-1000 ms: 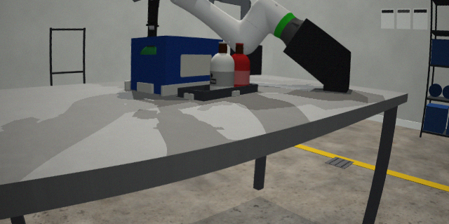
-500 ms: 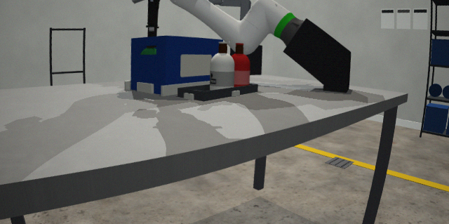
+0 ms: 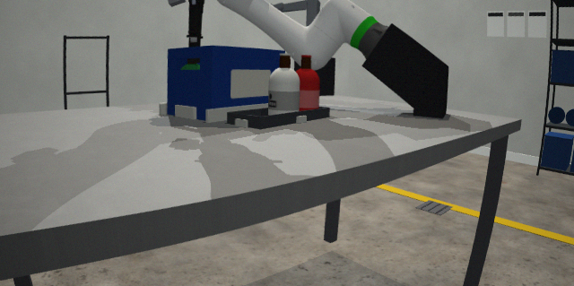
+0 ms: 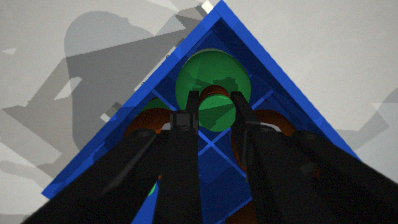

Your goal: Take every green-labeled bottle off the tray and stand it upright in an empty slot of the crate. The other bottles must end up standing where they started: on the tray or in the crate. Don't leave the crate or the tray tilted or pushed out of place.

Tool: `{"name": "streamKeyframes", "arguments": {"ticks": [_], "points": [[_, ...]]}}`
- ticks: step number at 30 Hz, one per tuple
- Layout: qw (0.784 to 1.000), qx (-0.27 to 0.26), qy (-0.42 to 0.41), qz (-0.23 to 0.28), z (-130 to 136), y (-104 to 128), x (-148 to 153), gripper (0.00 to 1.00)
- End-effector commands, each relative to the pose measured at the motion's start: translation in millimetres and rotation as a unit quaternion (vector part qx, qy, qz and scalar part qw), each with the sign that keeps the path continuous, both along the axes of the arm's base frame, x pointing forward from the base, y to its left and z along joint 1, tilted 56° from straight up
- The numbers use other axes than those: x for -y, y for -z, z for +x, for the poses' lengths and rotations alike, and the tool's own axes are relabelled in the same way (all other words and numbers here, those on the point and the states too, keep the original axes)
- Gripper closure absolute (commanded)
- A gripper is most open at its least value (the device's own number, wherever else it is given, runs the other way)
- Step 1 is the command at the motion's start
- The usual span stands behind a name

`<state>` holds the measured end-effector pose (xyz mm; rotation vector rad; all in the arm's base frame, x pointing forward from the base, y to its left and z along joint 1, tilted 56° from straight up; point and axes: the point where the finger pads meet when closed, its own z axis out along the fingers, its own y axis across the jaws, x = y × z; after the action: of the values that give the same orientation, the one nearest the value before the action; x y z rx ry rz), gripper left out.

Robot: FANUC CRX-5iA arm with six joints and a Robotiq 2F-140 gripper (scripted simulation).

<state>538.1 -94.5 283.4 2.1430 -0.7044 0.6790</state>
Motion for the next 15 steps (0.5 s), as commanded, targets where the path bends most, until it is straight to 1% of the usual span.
{"name": "streamKeyframes", "arguments": {"ticks": [1, 15], "points": [[1.0, 0.001, -0.001, 0.0, 0.7, 0.2, 0.4, 0.9], [1.0, 0.001, -0.001, 0.0, 1.6, 2.2, 3.2, 0.9]]}}
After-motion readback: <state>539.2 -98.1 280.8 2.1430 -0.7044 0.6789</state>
